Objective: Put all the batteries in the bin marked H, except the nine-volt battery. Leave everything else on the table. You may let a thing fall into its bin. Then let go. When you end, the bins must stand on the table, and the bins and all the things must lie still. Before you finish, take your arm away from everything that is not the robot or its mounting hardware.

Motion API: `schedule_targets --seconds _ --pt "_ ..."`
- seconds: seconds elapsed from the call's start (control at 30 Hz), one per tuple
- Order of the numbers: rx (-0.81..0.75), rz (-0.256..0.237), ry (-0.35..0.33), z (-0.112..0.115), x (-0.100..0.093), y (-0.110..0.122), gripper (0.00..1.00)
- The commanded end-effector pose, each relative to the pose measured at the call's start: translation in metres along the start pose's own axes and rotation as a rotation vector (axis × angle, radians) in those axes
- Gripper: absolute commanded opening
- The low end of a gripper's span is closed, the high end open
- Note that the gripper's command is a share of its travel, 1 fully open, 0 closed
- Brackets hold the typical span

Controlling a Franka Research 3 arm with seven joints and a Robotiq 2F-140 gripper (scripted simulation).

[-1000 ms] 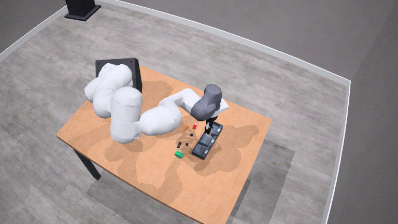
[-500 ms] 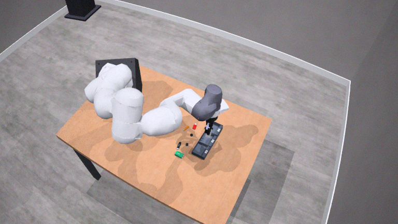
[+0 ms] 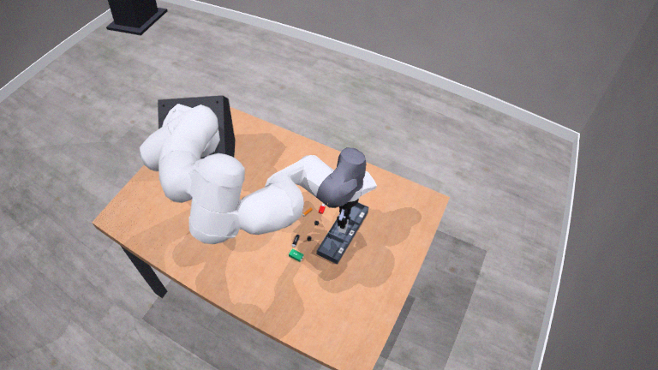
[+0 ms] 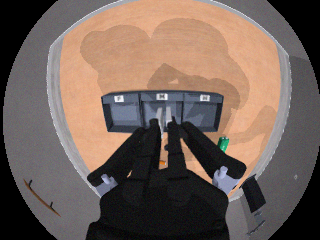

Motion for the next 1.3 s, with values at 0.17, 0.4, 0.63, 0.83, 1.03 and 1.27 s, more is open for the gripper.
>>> schedule_targets --seconds 0.17,0.4,0.63,0.83,1.03,1.27 --pt "0.009 0.002 0.009 -0.0023 0.012 0.0001 0.05" --pt "0.009 0.002 0.009 -0.0023 0.012 0.0001 0.05" --pt "0.009 0.002 0.009 -0.0023 0.012 0.0001 0.05" --pt "0.009 0.002 0.009 -0.0023 0.012 0.0001 0.05" --pt "0.009 0.002 0.009 -0.0023 0.012 0.0001 0.05" --pt "0.009 0.002 0.009 -0.0023 0.012 0.0001 0.05"
Point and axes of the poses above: the point where the finger pads meet when closed, its own x axis out along the fingers, its own y axis across the jaws, z = x × y, the point moved 5 cm from there along -x, back along the fingers, and after that the axes turned 15 degrees about -x, right-handed, at the moved point
